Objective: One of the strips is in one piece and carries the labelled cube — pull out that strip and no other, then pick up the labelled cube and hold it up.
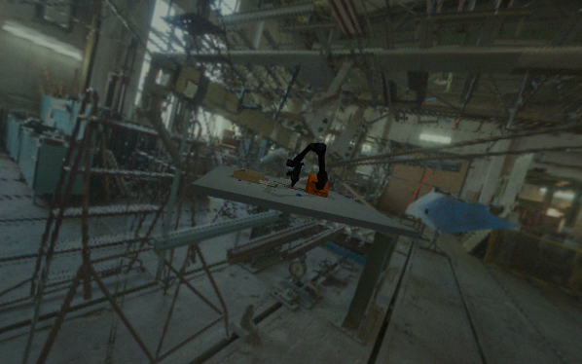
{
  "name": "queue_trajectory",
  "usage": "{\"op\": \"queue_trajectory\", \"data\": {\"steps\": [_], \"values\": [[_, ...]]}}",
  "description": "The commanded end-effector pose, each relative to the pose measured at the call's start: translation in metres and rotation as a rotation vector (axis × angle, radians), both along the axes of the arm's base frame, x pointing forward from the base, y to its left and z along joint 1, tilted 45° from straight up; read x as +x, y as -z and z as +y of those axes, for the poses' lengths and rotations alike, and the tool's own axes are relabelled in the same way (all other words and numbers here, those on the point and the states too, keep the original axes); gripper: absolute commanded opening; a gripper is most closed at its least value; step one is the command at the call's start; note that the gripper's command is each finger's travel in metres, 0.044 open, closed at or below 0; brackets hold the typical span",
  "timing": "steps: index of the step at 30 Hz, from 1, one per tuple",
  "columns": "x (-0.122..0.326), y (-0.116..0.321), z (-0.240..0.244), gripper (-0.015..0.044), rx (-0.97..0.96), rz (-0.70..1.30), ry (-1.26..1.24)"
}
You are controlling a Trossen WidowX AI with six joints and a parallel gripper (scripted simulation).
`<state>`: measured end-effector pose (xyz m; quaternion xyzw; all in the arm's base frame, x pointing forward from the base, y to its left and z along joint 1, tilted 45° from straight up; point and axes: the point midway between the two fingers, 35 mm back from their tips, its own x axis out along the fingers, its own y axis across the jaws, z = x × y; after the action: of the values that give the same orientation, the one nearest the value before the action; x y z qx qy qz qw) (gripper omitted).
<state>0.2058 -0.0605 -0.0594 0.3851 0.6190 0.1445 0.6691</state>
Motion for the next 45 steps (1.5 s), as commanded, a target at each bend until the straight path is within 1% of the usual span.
{"op": "queue_trajectory", "data": {"steps": [1, 11, 43, 45], "values": [[-0.013, 0.002, 0.011, 0.0, 0.017, 0.028, -0.022], [-0.025, 0.001, 0.016, 0.0, 0.017, 0.028, -0.022], [-0.026, 0.001, 0.016, 0.0, 0.017, 0.028, -0.022], [-0.018, -0.007, 0.0, 0.0, 0.004, 0.008, -0.005]]}}
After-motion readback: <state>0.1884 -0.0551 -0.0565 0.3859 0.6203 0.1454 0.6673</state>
